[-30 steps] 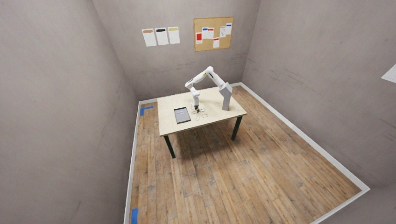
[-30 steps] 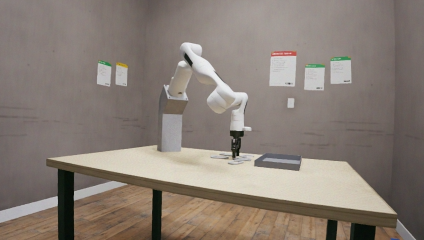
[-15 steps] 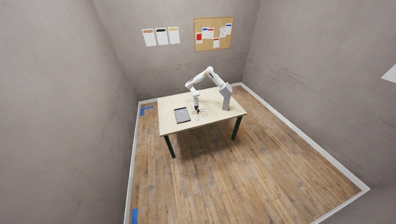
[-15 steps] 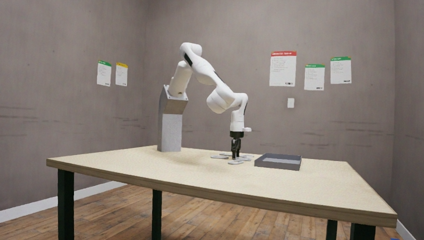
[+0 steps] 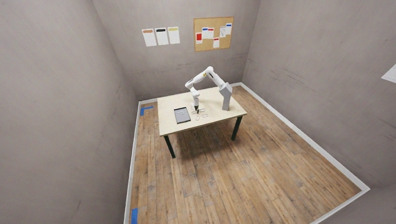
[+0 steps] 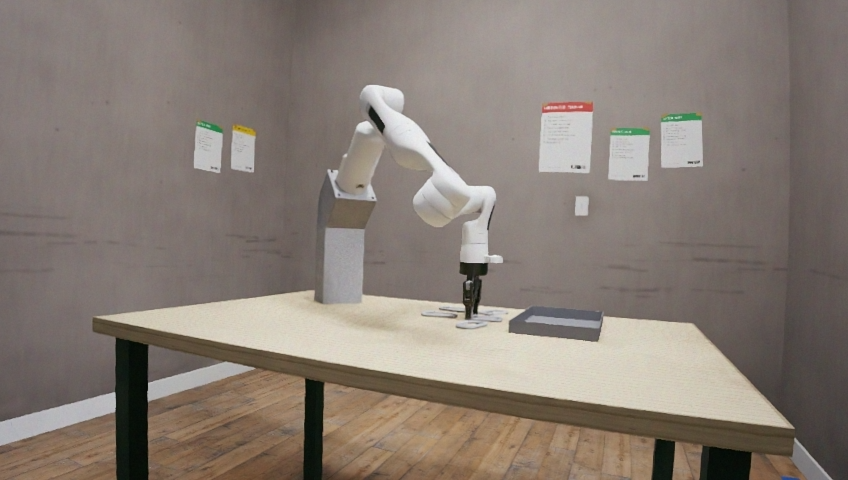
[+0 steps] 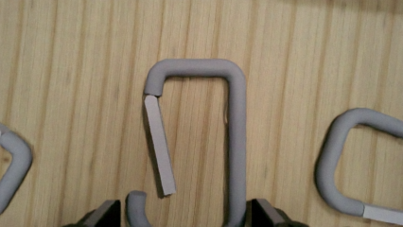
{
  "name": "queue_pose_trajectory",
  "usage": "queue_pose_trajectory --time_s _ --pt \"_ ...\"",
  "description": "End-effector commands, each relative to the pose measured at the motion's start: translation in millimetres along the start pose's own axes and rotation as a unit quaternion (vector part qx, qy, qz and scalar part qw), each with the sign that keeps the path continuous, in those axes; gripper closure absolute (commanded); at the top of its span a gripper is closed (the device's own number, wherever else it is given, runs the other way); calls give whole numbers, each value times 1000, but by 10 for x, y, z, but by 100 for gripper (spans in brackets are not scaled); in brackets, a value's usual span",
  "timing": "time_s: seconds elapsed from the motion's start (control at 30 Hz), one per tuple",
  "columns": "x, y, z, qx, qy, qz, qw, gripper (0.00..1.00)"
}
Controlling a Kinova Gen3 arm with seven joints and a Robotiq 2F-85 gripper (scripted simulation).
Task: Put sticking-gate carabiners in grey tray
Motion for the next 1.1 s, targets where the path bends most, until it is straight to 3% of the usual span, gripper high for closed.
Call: queue_pose_trajectory --time_s 0.0,1.07 --pt "-4 -4 -1 0 0 1 1000 100" --pt "-12 -31 0 -1 -2 2 1000 100"
Point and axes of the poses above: the point where the finger pads meet when closed, its own y axis out along the fingers, its own z axis across the jaws, x = y × z, the point moved 4 cm from there along -y, back along the fingers, and after that the axes turned 11 degrees about y, right-handed, at the moved point
